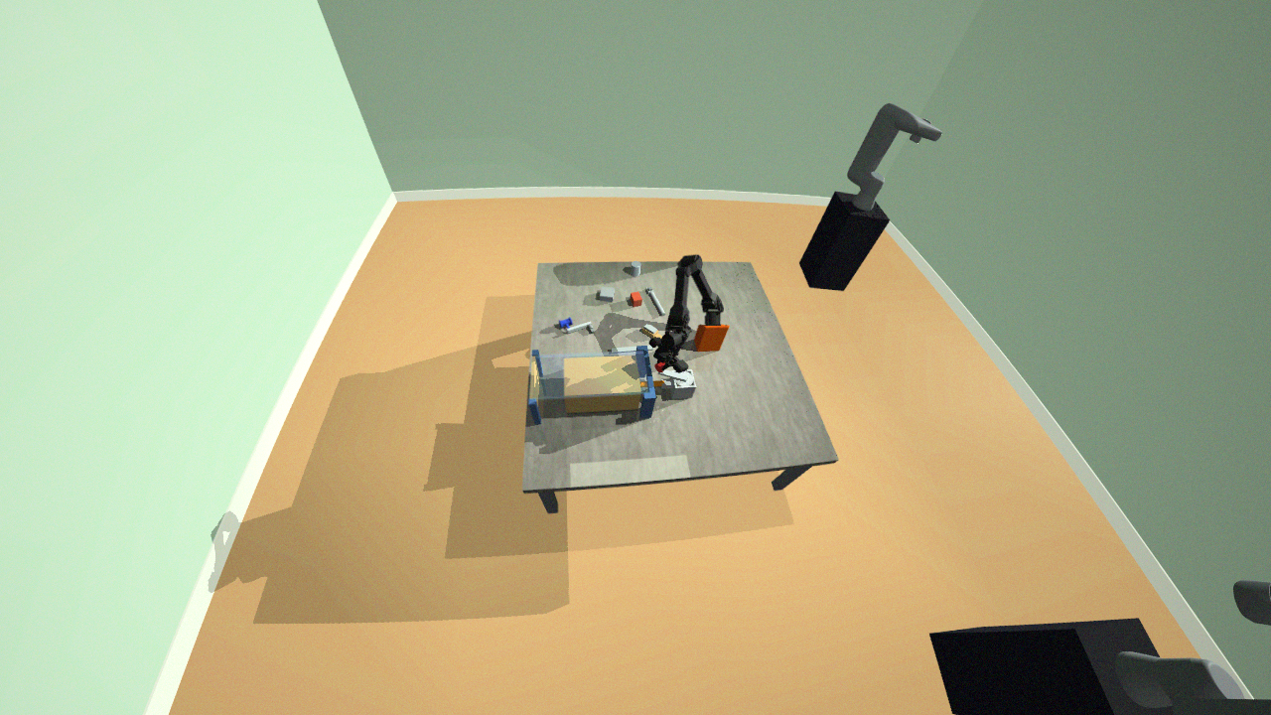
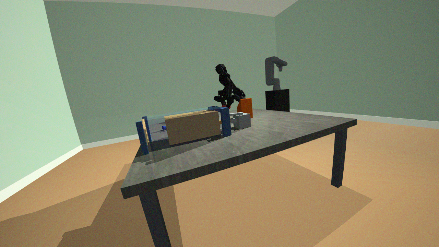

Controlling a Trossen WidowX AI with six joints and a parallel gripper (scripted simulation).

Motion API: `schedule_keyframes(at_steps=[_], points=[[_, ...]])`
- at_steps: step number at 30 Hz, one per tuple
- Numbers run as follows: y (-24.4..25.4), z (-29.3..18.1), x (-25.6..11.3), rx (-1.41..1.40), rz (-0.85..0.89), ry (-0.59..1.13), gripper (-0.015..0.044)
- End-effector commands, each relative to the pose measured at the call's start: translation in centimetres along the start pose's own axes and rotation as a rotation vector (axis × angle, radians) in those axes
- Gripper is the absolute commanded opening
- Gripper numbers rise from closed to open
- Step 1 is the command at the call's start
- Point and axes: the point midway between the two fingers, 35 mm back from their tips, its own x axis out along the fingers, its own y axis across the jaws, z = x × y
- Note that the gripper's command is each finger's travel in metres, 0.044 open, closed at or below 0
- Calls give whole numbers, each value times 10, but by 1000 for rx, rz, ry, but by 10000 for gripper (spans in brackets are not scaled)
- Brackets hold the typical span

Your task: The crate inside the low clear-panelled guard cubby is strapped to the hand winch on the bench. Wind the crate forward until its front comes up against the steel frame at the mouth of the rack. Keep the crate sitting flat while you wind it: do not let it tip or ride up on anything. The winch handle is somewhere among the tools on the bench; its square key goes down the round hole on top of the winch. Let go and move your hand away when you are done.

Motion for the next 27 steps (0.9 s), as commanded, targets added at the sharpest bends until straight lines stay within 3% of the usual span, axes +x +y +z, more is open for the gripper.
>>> schedule_keyframes(at_steps=[1,27], points=[[9,7,4,12,17,-6,0],[32,23,9,13,19,-8,0]])
